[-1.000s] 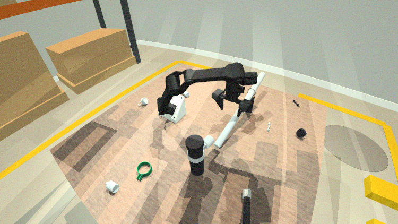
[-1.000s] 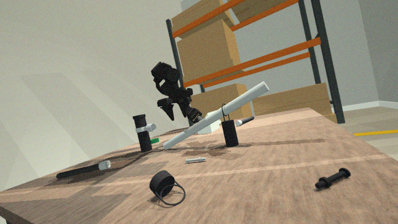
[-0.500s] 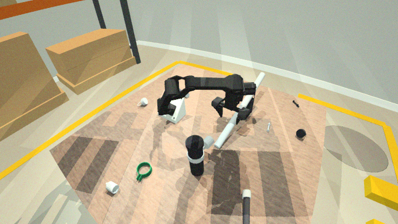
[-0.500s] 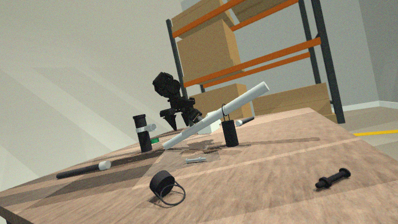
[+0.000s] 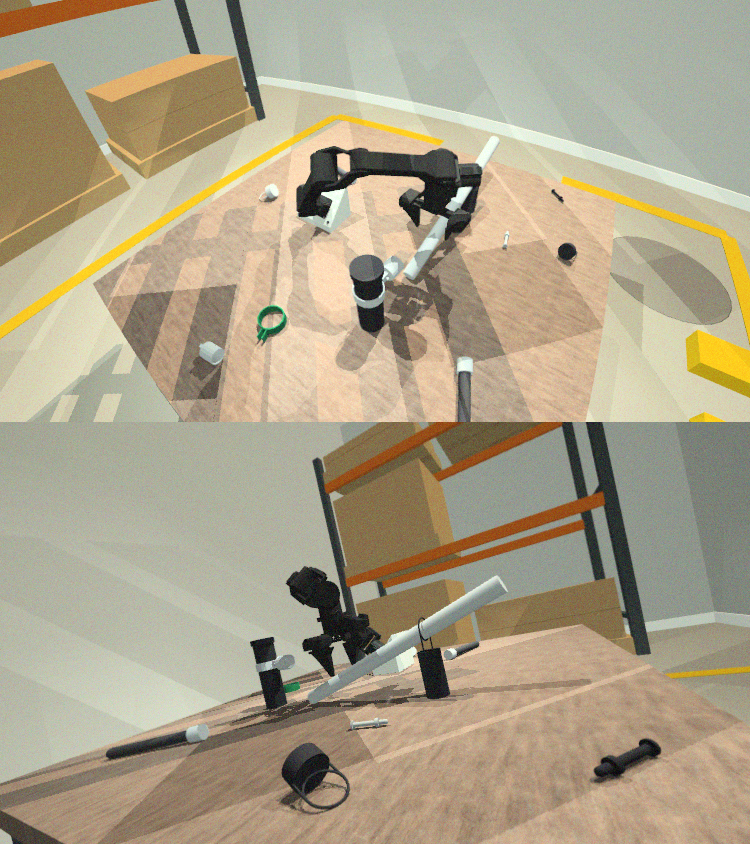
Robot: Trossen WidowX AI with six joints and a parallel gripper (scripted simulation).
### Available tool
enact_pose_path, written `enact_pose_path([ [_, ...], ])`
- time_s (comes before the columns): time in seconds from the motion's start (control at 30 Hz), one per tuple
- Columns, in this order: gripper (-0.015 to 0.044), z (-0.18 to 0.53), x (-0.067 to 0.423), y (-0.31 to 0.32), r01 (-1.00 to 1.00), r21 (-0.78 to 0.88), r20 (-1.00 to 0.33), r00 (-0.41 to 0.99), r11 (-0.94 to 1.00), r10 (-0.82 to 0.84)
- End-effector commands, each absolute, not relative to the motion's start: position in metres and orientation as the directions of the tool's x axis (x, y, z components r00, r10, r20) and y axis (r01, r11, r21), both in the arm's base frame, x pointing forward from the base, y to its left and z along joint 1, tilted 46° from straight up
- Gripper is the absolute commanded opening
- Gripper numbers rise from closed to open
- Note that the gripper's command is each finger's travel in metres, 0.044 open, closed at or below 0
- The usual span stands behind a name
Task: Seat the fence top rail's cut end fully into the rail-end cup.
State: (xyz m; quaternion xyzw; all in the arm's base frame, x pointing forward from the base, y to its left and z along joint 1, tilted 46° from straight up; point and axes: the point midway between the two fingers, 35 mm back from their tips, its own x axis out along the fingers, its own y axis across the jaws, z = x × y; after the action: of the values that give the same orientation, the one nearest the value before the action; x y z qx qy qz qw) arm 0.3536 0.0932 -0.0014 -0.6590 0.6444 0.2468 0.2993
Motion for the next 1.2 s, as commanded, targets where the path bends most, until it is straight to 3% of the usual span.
enact_pose_path([
  [0.0,0.044,-0.005,0.353,0.088,-0.997,-0.073,-0.707,0.048,0.004,-0.706],
  [0.77,0.044,-0.029,0.354,0.063,-0.997,-0.073,-0.705,0.048,0.004,-0.708],
  [1.0,0.0256,-0.029,0.354,0.063,-0.997,-0.073,-0.705,0.048,0.004,-0.708],
  [1.17,0.0223,-0.029,0.354,0.063,-0.997,-0.073,-0.705,0.048,0.004,-0.708],
])
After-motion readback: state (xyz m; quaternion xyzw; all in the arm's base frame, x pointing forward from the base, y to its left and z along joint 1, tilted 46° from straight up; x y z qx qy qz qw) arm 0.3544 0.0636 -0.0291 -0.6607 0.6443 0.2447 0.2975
